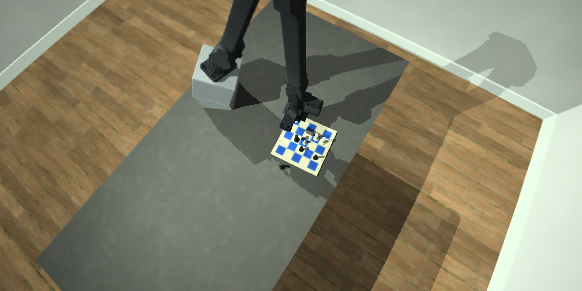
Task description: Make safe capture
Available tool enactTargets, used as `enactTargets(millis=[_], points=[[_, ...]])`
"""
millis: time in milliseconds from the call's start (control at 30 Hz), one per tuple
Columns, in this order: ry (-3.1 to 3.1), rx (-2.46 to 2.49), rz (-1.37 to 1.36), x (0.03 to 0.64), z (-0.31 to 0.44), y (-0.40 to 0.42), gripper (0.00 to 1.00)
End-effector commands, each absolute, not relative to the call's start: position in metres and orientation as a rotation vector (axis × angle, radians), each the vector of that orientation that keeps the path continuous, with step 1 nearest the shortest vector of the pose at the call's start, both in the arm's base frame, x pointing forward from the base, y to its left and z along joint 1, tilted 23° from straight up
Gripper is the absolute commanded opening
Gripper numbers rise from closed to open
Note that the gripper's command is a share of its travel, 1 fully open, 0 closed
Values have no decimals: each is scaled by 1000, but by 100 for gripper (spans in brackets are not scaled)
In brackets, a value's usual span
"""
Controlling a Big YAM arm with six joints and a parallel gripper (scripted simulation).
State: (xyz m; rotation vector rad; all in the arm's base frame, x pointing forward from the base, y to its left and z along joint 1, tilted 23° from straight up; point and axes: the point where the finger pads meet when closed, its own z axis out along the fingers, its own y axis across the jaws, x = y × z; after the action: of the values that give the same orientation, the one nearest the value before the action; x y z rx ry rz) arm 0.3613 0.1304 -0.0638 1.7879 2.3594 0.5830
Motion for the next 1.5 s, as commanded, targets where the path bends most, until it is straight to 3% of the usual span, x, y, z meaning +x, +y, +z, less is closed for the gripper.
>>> enactTargets(millis=[0, 1467], points=[[2358, 1758, 598, 367, -55, 134, 0], [2356, 1764, 597, 369, -64, 135, 0]])
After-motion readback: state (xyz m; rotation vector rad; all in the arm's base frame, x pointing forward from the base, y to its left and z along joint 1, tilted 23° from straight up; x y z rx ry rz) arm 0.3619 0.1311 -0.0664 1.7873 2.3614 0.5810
